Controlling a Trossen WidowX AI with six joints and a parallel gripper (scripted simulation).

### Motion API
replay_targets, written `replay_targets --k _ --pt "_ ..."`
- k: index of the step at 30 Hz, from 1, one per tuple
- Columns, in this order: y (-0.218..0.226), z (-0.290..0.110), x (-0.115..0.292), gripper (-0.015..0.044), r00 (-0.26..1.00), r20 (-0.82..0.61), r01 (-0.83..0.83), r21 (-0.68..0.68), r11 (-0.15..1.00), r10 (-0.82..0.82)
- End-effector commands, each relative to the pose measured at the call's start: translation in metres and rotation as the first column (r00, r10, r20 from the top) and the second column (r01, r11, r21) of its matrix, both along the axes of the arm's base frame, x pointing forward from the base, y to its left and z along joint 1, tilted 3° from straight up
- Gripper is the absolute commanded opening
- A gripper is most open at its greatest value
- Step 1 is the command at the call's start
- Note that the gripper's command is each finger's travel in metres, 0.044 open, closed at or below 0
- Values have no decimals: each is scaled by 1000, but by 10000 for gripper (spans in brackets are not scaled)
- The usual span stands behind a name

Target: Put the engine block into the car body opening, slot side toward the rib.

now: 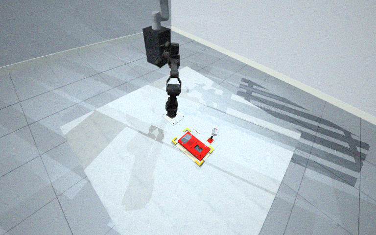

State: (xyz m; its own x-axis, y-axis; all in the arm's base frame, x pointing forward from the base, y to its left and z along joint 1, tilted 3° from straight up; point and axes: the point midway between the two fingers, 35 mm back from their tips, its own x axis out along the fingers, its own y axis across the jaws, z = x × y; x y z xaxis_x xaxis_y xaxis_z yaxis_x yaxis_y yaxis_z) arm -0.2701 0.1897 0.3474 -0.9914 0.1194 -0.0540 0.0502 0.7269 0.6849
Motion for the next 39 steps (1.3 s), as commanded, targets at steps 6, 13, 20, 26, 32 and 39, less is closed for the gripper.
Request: replay_targets --k 6,13,20,26,32,39 --pt "23 -4 11 440 996 40 76 85 993 -80" --pt "68 -13 41 440 963 122 210 229 951 -242" --pt "101 -20 73 440 911 183 308 290 906 -369" --pt "125 -27 100 440 856 242 343 396 852 -457" --pt "151 -36 142 440 758 322 359 520 775 -567" --pt "171 -47 199 440 608 398 402 593 698 -688"
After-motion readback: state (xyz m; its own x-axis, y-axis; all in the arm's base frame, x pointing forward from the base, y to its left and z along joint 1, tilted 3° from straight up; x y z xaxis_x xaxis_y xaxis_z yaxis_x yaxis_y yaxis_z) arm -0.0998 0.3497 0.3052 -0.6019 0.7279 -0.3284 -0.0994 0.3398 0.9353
